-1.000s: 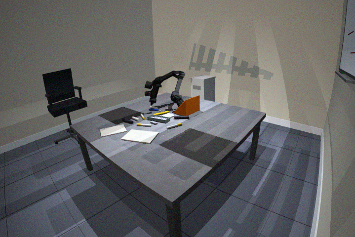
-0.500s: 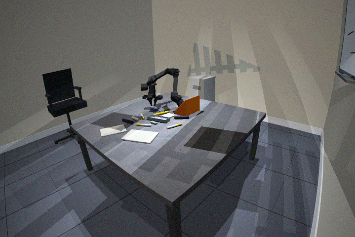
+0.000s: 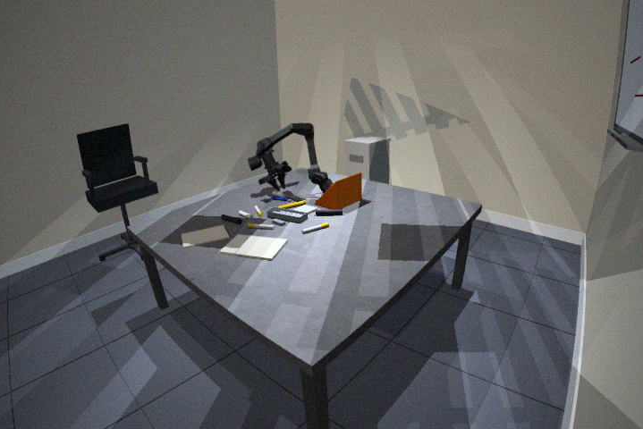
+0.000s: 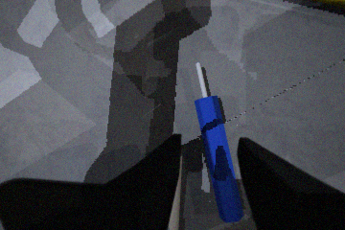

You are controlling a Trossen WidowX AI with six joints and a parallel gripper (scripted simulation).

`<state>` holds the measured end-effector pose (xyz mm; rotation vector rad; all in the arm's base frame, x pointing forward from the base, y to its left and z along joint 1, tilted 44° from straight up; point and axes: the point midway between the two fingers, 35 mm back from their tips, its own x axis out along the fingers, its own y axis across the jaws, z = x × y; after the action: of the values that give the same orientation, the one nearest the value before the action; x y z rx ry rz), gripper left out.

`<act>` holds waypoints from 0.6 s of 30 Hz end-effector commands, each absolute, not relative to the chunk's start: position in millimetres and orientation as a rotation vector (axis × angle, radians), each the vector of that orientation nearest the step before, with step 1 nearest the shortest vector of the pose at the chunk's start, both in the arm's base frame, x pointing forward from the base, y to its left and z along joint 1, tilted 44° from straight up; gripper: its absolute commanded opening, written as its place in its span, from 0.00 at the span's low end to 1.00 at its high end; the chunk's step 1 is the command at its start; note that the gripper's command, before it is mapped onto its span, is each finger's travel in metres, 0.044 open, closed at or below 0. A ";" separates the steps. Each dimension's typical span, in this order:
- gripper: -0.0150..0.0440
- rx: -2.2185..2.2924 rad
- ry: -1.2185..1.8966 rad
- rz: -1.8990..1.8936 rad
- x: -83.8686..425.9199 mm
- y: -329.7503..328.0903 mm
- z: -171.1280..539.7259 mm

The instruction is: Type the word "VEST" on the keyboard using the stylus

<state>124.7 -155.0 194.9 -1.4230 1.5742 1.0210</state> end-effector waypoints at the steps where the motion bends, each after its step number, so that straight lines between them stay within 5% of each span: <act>1: 0.51 -1.527 1.371 1.357 125.8 -150.6 203.5; 18: 0.51 -1.528 1.371 1.356 126.5 -157.2 197.6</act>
<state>126.0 -155.9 200.2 -1.5276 1.3781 1.3525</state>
